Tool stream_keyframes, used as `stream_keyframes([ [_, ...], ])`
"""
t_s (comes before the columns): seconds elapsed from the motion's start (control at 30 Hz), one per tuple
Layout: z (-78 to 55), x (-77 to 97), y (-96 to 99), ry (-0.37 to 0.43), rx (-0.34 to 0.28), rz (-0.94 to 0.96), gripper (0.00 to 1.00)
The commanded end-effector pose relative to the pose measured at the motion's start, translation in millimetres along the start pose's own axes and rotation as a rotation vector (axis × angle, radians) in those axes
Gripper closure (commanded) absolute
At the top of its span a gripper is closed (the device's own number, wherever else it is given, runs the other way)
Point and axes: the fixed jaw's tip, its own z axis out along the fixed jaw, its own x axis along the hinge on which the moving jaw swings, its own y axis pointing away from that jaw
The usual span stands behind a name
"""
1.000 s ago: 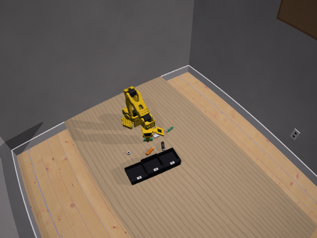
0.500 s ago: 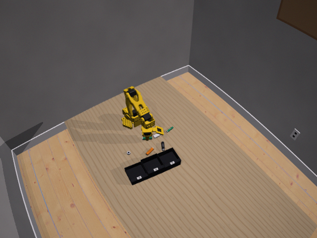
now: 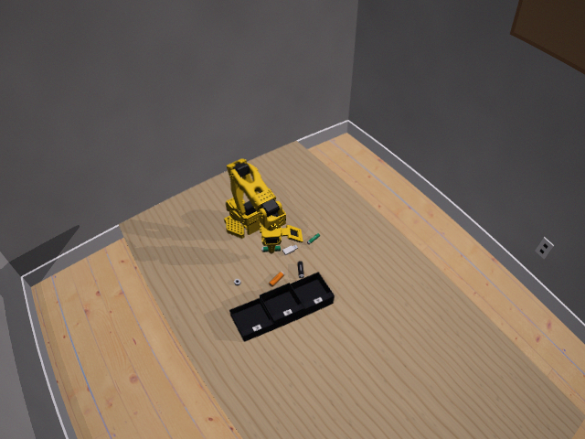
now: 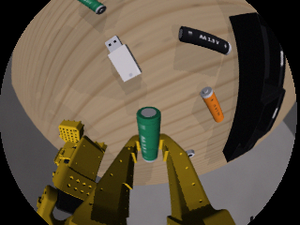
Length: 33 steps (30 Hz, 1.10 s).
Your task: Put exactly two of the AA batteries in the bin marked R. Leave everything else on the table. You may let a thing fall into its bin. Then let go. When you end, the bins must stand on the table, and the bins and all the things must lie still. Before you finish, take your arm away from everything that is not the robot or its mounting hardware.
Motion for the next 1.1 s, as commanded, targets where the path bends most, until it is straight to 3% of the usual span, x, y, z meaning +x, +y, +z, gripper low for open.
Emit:
stream_keyframes([
  [0.0, -12.0, -2.5, -6.8, -0.029, 0.051, -0.001, 1.00],
  [0.37, -14.0, -3.0, -10.0, -0.031, 0.053, 0.027, 1.00],
  [1.07, -30.0, -5.7, -44.4, -0.051, 0.070, 0.321, 1.00],
])
